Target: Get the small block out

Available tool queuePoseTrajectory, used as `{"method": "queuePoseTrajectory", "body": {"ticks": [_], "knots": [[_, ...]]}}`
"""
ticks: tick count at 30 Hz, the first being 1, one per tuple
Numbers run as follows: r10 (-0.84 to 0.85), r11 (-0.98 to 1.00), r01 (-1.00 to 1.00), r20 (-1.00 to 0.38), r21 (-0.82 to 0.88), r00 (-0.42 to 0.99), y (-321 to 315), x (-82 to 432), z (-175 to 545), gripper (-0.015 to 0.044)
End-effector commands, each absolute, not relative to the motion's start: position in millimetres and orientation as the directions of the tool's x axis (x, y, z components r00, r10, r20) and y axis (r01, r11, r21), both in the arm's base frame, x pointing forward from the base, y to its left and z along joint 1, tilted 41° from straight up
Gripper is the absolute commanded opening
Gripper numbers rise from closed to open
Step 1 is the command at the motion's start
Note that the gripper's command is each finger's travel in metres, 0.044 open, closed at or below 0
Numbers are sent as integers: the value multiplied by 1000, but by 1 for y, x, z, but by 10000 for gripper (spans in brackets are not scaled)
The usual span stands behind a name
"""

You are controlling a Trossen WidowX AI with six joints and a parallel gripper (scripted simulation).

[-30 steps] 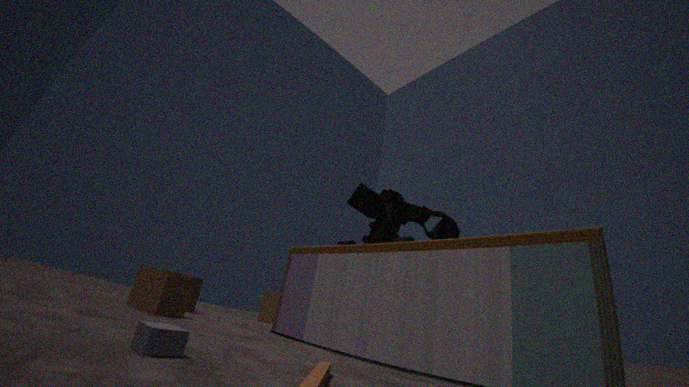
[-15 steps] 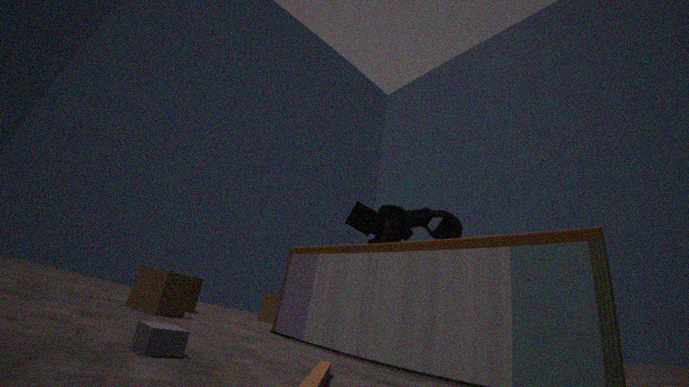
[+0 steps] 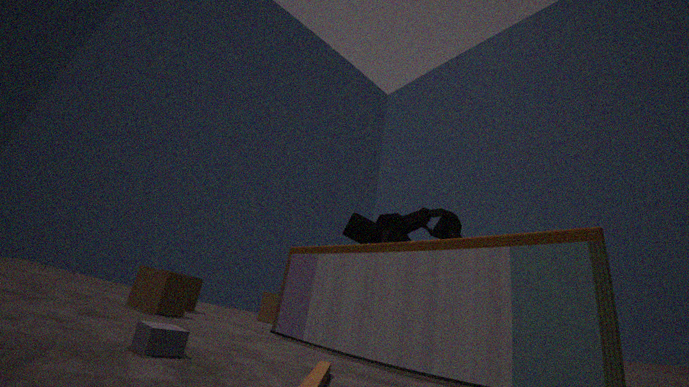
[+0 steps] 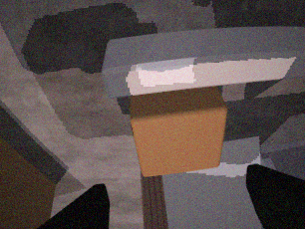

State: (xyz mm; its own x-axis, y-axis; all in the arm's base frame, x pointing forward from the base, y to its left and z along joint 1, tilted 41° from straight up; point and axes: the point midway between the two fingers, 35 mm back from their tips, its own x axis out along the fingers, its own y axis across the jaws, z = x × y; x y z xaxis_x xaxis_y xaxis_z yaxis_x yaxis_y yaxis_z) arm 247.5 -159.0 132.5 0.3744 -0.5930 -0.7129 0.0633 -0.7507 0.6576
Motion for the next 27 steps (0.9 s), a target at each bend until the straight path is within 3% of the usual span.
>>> {"method": "queuePoseTrajectory", "body": {"ticks": [1, 16, 23, 27], "knots": [[-588, -753, 73, -718, 654, 372, -163, 247, 125, 285], [-591, -750, 73, -716, 657, 372, -177, 244, 109, 285], [-591, -750, 73, -716, 657, 372, -177, 244, 109, 101], [-591, -750, 73, -716, 657, 372, -177, 244, 109, 75]]}}
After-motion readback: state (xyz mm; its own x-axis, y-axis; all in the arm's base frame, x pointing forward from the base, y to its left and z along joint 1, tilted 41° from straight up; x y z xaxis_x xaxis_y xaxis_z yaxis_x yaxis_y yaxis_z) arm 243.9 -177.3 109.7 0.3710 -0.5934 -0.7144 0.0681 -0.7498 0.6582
